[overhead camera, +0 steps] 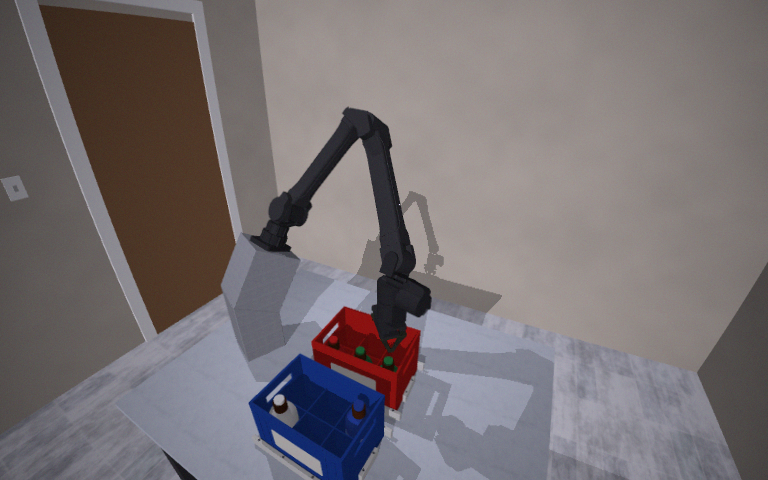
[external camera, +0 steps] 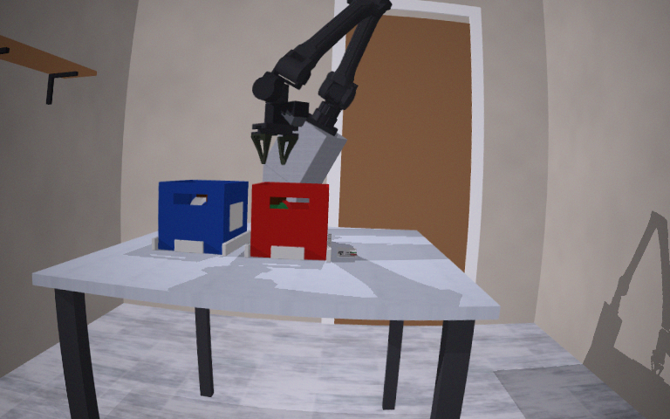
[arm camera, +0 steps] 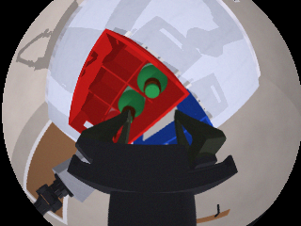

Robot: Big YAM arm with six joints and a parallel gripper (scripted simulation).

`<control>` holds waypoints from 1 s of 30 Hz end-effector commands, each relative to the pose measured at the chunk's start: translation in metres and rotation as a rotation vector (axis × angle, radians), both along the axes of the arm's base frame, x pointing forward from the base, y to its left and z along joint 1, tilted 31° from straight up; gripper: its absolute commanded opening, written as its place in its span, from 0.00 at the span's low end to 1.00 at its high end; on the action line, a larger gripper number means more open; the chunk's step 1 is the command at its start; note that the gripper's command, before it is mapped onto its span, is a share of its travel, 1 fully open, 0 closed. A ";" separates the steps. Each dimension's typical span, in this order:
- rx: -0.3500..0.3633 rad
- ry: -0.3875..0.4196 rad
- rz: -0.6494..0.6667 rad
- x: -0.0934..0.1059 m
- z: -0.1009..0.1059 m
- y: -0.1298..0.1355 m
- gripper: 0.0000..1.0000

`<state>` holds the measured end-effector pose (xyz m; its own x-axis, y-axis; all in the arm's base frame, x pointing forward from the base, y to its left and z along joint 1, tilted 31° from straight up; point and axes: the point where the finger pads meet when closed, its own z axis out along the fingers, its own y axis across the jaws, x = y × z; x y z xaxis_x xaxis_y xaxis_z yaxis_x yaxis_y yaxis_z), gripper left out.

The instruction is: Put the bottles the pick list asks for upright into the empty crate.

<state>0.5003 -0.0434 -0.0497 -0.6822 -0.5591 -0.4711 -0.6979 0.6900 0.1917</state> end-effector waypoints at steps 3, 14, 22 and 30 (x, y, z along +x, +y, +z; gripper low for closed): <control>-0.009 -0.029 0.009 0.011 0.017 0.008 0.61; -0.009 -0.030 0.009 0.012 0.017 0.008 0.61; -0.008 -0.026 0.008 -0.010 0.031 0.032 0.61; -0.005 -0.017 0.008 -0.026 0.048 0.052 0.61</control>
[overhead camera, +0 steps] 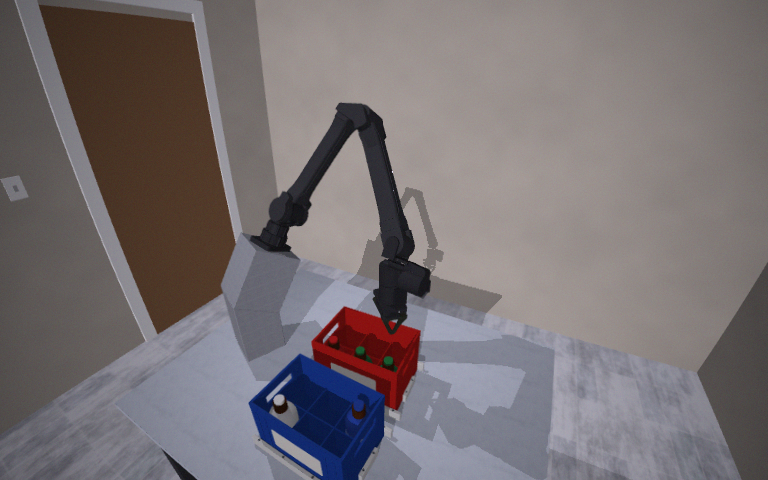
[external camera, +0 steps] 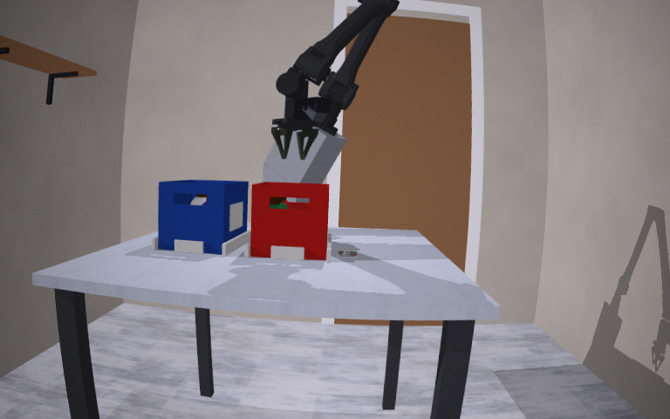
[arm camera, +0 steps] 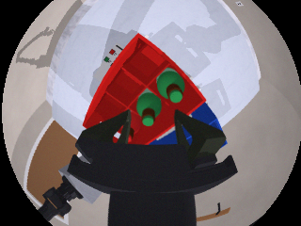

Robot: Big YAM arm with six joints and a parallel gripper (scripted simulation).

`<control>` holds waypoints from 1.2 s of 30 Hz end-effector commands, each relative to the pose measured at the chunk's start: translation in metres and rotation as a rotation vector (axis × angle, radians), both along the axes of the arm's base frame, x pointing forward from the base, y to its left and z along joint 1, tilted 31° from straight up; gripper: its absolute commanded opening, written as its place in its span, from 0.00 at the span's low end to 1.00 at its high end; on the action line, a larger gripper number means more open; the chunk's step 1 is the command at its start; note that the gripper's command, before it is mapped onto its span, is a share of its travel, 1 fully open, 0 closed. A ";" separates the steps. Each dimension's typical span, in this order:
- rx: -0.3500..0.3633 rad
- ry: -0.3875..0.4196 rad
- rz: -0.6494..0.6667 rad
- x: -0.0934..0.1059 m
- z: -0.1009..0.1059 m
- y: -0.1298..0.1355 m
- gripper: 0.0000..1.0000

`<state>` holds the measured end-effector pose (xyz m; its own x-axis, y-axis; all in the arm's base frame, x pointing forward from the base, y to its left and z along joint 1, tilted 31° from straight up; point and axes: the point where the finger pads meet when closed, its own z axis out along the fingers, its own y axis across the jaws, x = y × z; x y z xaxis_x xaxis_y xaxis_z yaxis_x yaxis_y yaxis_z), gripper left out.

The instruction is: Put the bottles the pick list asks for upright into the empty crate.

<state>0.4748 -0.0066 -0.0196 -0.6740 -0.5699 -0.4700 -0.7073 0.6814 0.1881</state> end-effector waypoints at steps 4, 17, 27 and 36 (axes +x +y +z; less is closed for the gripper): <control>0.001 -0.002 -0.005 -0.014 0.029 0.029 0.61; 0.002 -0.001 -0.006 -0.041 0.060 0.064 0.61; 0.002 -0.001 -0.006 -0.063 0.086 0.093 0.61; 0.003 -0.001 -0.007 -0.083 0.109 0.119 0.61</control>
